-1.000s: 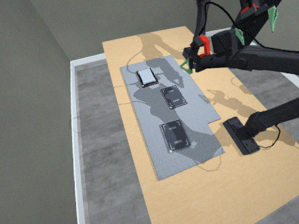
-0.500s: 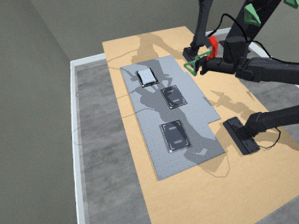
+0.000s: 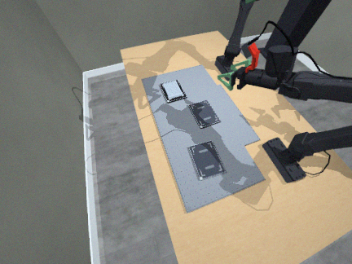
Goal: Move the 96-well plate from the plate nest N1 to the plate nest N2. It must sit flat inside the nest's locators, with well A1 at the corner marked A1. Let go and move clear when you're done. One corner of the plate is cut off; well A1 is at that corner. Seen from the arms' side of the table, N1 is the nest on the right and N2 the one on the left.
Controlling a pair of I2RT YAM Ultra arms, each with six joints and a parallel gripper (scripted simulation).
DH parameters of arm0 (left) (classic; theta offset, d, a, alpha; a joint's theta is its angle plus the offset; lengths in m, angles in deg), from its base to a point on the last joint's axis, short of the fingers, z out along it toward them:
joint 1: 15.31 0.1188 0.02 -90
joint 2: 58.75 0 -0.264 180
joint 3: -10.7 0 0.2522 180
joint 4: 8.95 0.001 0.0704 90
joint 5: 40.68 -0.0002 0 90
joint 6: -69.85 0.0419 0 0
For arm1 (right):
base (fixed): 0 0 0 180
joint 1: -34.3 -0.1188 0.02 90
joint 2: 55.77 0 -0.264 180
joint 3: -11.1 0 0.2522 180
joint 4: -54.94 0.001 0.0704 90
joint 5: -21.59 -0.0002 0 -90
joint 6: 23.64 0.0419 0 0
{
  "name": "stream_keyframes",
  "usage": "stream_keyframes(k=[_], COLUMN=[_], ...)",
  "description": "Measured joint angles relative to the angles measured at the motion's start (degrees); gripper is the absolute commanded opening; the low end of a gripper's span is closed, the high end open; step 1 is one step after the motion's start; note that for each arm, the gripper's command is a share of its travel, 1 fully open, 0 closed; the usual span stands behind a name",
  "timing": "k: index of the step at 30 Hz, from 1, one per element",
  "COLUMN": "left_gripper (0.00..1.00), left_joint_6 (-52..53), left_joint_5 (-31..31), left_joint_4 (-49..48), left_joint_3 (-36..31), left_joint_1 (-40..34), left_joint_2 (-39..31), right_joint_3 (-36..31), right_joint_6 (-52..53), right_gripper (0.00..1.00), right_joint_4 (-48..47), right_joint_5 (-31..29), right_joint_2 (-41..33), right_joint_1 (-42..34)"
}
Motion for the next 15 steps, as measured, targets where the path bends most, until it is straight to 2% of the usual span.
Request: stream_keyframes(k=[8,15], left_gripper=[1.0,1.0], left_joint_6=[0.0,0.0], left_joint_5=[0.02,0.02], left_joint_4=[-0.15,-0.15], left_joint_3=[0.0,0.0], left_joint_1=[0.0,0.0], left_joint_2=[0.0,0.0], right_joint_3=[-1.66,-6.75], right_joint_6=[-0.92,-3.98], right_gripper=[1.0,1.0], right_joint_4=[-1.07,3.02], right_joint_5=[2.25,1.27], right_joint_2=[3.04,5.27], right_joint_1=[23.91,34.91])
